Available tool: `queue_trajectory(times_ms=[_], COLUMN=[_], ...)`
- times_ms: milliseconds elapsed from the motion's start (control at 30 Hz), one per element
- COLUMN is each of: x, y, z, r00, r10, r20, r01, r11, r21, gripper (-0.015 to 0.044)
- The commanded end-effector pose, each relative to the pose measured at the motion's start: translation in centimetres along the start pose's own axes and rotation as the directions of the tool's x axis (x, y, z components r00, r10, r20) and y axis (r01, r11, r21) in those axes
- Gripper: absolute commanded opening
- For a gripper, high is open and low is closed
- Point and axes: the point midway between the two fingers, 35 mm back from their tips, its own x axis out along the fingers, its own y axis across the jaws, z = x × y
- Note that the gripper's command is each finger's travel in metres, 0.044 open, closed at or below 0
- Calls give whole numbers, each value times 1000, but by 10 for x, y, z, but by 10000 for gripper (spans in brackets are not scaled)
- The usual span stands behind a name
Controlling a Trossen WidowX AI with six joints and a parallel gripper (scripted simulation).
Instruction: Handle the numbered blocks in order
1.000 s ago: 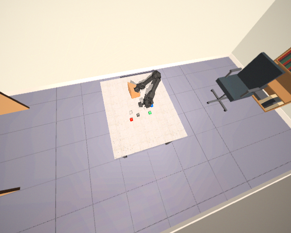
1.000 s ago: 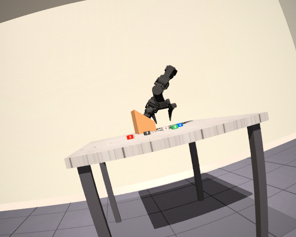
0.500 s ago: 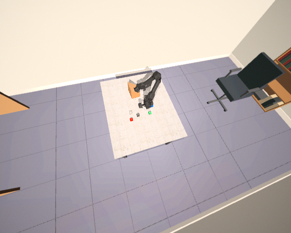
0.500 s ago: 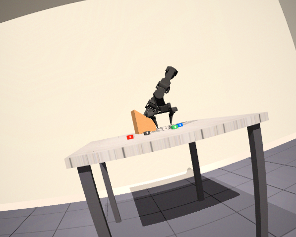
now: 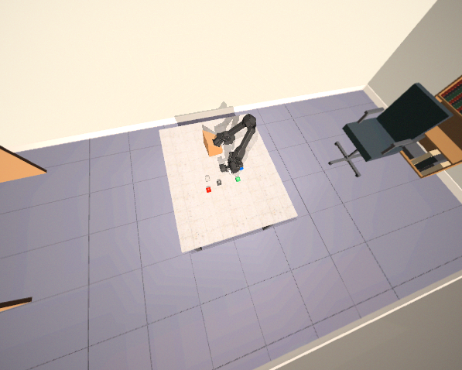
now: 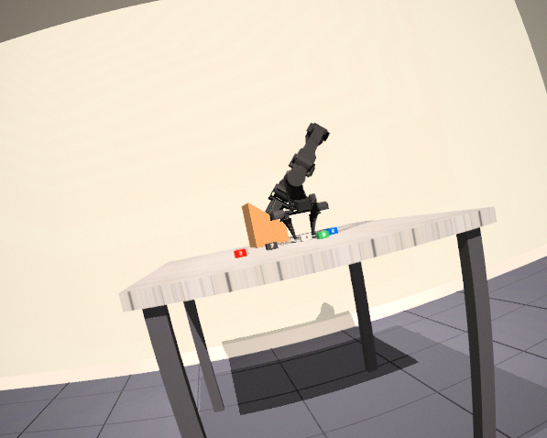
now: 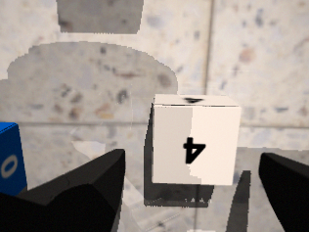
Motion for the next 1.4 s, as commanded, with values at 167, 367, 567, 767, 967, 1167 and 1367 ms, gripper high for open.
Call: queue_trajectory(times_ms=[167,367,567,767,967,1167,1367], x=[1,1,1,-5,-13,-14,-14], y=[0,0,0,0,0,0,0], z=[-1,-1,-1,0,0,-1,-1], r00=[1000,1000,1000,1000,1000,1000,1000], r10=[7,7,7,6,6,6,6], r20=[-3,-3,-3,-3,-3,-3,-3], r01=[-7,-7,-7,-6,-6,-6,-6], r11=[1000,1000,1000,1000,1000,1000,1000], r21=[6,6,6,6,6,6,6], gripper=[120,120,120,120,120,120,120])
